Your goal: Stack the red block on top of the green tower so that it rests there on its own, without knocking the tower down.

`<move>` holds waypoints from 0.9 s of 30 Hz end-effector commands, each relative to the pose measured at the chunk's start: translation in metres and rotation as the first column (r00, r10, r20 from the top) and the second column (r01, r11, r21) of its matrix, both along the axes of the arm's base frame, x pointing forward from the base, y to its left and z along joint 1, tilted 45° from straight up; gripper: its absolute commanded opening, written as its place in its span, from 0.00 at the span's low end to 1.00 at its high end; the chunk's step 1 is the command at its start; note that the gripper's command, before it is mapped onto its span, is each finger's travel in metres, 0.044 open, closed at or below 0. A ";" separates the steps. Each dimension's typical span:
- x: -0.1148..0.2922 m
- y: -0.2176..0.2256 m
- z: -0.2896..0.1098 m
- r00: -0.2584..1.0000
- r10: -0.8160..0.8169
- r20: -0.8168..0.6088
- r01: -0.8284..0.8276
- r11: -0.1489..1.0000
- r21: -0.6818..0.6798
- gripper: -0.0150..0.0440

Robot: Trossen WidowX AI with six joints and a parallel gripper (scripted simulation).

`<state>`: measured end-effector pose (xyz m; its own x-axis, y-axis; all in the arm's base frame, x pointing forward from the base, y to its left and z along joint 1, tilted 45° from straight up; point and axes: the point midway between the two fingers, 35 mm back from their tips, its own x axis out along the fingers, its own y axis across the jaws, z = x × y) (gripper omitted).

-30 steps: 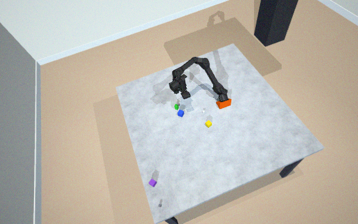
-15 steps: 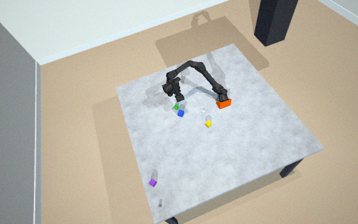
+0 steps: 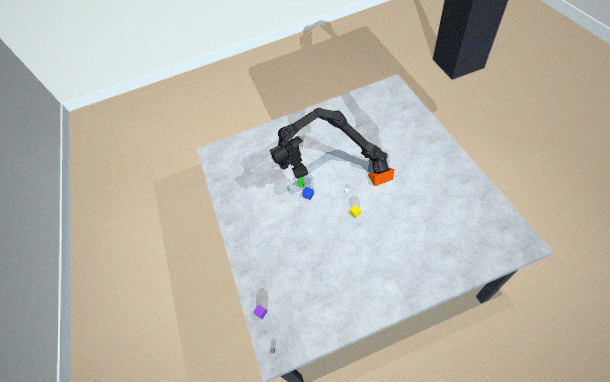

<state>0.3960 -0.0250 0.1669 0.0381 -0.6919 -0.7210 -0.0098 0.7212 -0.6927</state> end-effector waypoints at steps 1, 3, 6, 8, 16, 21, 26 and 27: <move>0.000 -0.012 -0.013 1.000 -0.008 -0.020 0.008 1.000 -0.008 0.25; -0.001 -0.018 -0.019 1.000 -0.012 -0.022 0.012 1.000 -0.008 0.25; -0.002 -0.022 -0.022 1.000 -0.014 -0.023 0.014 1.000 -0.009 0.25; -0.002 -0.023 -0.023 1.000 -0.014 -0.023 0.014 1.000 -0.009 0.25; -0.002 -0.038 -0.037 1.000 -0.014 -0.023 0.014 1.000 -0.010 0.25; -0.002 -0.044 -0.043 1.000 -0.014 -0.023 0.014 1.000 -0.010 0.25; -0.002 -0.044 -0.043 1.000 -0.014 -0.023 0.014 1.000 -0.010 0.25; -0.002 -0.044 -0.043 1.000 -0.014 -0.023 0.014 1.000 -0.010 0.25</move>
<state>0.3942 -0.0680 0.1231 0.0096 -0.6968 -0.7172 -0.0131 0.7171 -0.6969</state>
